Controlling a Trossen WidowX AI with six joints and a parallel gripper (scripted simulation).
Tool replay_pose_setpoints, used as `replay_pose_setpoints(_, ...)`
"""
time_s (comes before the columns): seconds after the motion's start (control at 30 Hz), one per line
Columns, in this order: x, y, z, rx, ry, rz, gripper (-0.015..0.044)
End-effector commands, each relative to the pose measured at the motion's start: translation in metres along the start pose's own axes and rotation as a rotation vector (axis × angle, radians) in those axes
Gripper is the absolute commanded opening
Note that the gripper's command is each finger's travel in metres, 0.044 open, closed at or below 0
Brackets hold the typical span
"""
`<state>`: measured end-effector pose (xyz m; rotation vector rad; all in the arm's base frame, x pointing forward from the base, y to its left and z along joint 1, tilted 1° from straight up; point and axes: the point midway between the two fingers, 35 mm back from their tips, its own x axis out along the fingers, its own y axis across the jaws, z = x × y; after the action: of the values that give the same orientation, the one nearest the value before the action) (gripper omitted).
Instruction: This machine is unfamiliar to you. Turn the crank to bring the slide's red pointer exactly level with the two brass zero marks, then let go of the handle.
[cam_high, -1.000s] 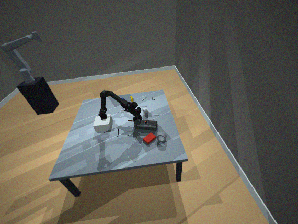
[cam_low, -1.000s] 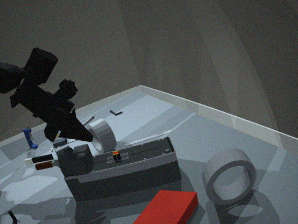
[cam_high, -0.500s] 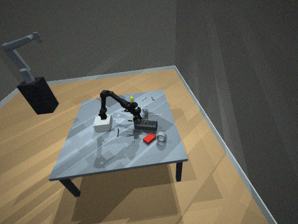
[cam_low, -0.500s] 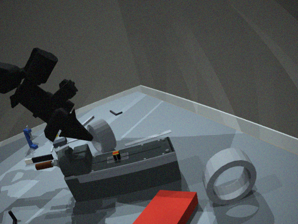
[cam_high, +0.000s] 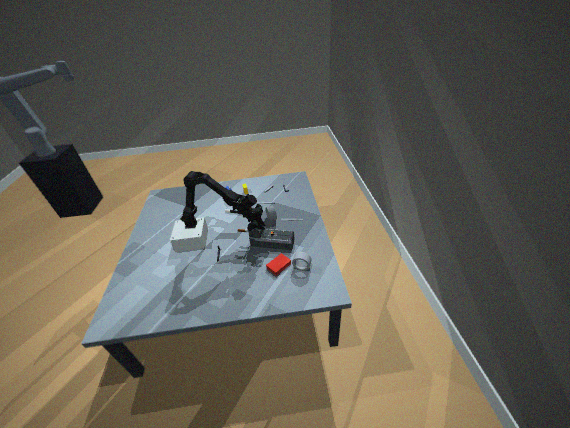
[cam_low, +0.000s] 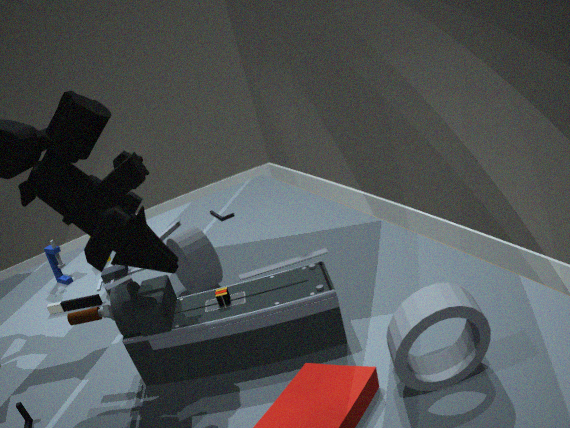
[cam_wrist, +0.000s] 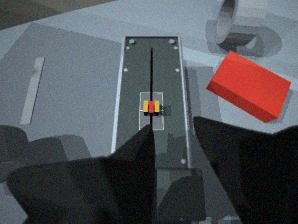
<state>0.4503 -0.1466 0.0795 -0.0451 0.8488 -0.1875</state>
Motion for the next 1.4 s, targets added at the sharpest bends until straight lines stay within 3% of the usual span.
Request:
replay_pose_setpoints(0.0,0.0,-0.0001,0.0,0.0,0.0,-0.001,0.0263)
replay_pose_setpoints(0.2,0.0,-0.0001,0.0,0.0,0.0,-0.001,0.042)
replay_pose_setpoints(0.27,0.0,-0.0001,0.0,0.0,0.0,-0.001,0.044)
replay_pose_setpoints(0.83,0.0,-0.0001,0.0,0.0,0.0,-0.001,0.0)
replay_pose_setpoints(1.37,0.0,-0.0001,0.0,0.0,0.0,0.0,0.0)
